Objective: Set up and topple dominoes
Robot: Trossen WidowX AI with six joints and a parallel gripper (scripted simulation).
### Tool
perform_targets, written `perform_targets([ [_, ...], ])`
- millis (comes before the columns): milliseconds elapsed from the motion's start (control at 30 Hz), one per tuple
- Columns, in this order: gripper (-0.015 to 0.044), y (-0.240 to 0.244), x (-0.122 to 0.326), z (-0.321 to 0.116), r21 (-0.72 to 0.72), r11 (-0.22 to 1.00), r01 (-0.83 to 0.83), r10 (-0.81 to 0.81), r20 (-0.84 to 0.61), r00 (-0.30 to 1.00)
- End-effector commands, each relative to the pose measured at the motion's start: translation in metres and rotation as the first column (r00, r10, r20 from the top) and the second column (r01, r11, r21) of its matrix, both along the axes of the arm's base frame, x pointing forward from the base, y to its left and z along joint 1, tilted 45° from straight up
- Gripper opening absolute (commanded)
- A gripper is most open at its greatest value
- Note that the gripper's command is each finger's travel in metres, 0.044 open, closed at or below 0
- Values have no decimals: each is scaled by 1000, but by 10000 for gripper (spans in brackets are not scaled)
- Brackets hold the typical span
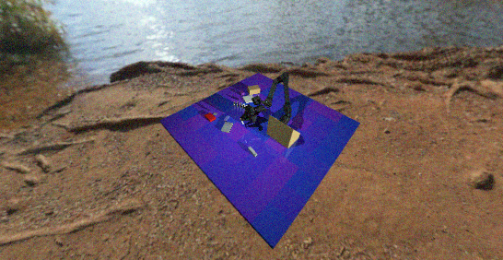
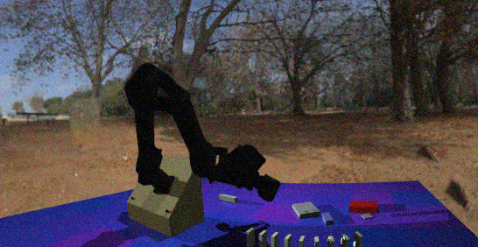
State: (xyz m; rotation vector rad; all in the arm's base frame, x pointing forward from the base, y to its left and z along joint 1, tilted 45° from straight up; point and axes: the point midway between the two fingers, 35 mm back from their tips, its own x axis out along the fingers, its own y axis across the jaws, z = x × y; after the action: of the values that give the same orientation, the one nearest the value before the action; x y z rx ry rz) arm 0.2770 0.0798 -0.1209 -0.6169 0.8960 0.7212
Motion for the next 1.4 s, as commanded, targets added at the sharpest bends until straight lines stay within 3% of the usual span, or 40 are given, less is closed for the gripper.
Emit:
perform_targets([
  [0,107,-1,-4,13,32,999,-44,41,86,995],
  [467,107,-7,-20,55,53,986,-161,134,330,934],
  [1367,107,-16,-17,46,47,985,-164,140,327,935],
])
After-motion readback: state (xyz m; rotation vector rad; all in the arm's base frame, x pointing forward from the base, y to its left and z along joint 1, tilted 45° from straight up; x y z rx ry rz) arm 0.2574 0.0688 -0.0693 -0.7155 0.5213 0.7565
